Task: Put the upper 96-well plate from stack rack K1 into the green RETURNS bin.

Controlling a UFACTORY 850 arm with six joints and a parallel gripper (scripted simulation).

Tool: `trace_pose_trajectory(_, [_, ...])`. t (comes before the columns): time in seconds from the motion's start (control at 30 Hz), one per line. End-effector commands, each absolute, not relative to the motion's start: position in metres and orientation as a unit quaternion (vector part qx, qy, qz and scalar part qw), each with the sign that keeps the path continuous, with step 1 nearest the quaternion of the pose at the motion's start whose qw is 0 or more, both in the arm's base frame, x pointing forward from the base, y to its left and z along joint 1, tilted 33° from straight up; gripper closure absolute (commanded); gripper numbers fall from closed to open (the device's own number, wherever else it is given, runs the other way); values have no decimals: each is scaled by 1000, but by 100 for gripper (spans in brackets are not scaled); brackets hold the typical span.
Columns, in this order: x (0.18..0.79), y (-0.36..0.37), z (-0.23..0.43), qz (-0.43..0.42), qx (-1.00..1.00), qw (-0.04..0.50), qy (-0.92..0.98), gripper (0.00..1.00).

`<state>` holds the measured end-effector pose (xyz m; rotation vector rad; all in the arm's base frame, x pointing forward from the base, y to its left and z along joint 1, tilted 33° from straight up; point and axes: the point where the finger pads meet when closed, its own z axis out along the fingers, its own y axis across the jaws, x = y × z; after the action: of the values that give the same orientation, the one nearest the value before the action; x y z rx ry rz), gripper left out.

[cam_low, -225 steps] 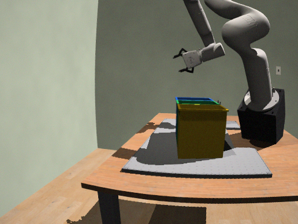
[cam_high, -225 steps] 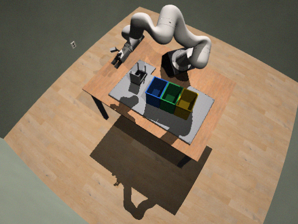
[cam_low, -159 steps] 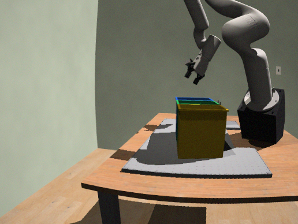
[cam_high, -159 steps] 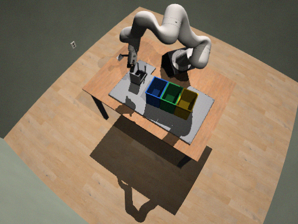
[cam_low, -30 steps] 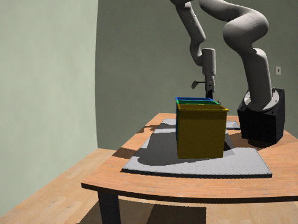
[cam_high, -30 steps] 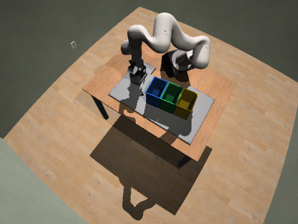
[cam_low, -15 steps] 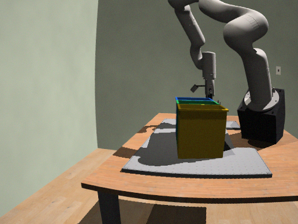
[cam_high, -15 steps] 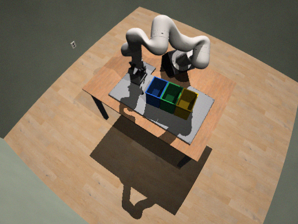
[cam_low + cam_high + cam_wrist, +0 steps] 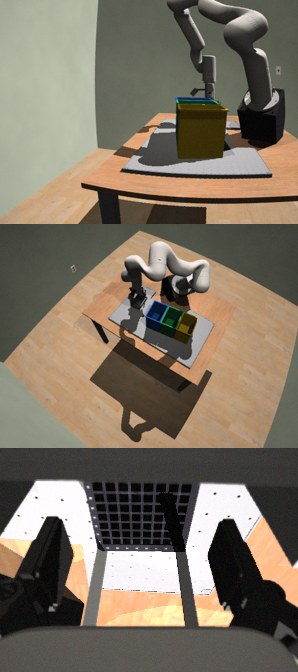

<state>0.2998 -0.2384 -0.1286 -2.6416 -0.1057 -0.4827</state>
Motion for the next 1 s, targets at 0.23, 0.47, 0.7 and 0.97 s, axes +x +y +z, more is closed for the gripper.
trace_pose_trajectory(0.23, [307, -230, -145, -176, -958, 224, -38, 0])
trace_pose_trajectory(0.47, [309, -227, -152, -176, -958, 224, -38, 0])
trace_pose_trajectory(0.7, [310, -226, -154, -176, -958, 224, -38, 0])
trace_pose_trajectory(0.97, [310, -226, -154, -176, -958, 224, -38, 0])
